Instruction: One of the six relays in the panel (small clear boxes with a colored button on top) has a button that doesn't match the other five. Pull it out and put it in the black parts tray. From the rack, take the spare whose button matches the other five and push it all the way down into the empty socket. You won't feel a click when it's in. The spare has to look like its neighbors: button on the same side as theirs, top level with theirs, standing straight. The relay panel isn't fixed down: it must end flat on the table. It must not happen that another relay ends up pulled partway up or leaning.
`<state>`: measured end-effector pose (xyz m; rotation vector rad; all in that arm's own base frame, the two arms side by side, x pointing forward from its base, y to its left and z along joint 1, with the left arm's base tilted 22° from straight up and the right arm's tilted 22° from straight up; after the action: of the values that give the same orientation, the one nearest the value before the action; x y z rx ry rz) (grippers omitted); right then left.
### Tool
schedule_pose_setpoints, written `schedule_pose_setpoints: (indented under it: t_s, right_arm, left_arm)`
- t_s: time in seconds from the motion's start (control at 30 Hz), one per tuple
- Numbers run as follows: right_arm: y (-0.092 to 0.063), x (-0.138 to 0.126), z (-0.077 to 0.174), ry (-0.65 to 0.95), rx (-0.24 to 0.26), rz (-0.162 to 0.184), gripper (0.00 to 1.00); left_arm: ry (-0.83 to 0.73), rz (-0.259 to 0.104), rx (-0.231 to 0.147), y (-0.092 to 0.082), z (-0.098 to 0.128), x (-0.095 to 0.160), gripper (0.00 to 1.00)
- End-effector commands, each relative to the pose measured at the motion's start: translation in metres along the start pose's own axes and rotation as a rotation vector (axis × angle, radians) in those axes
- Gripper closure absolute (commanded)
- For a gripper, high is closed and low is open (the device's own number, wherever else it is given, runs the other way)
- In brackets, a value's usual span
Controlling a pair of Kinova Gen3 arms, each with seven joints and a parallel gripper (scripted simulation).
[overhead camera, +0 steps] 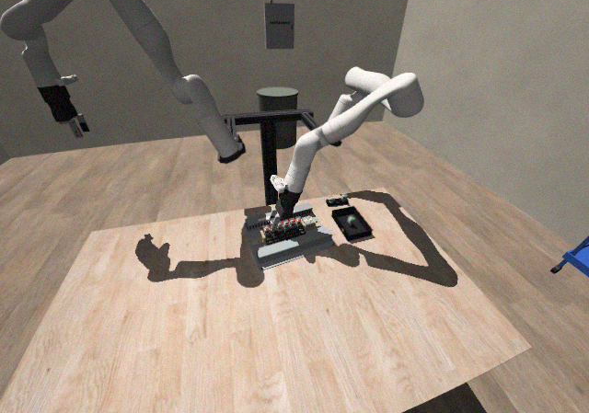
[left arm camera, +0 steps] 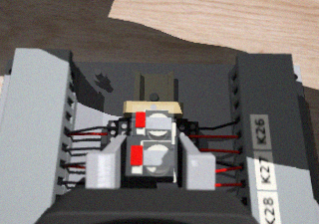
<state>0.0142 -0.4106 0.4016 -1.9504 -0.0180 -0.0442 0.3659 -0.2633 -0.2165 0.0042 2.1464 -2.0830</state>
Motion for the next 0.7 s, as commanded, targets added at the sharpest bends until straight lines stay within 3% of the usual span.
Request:
schedule_pose_setpoints:
  t_s: [0.0, 0.67]
  right_arm:
    - [0.000, 0.000, 0.000, 0.000, -0.001, -0.001, 0.00]
    - [0.000, 0.000, 0.000, 0.000, -0.001, -0.001, 0.00]
  left_arm:
    - [0.001, 0.001, 0.002, 0.002, 0.000, 0.000, 1.00]
    - [0.001, 0.001, 0.001, 0.017, -0.005, 0.000, 1.00]
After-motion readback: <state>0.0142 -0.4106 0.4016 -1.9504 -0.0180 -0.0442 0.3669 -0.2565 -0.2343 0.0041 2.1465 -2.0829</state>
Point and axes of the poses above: on each arm, the point where the finger pads meet when closed, its own y axis out along the fingers, its own x axis across the jaws, z = x × y, the point moved 6 cm from there along -y, back along the fingers, and after that the axes turned 3 degrees about y, right-handed, at the moved point
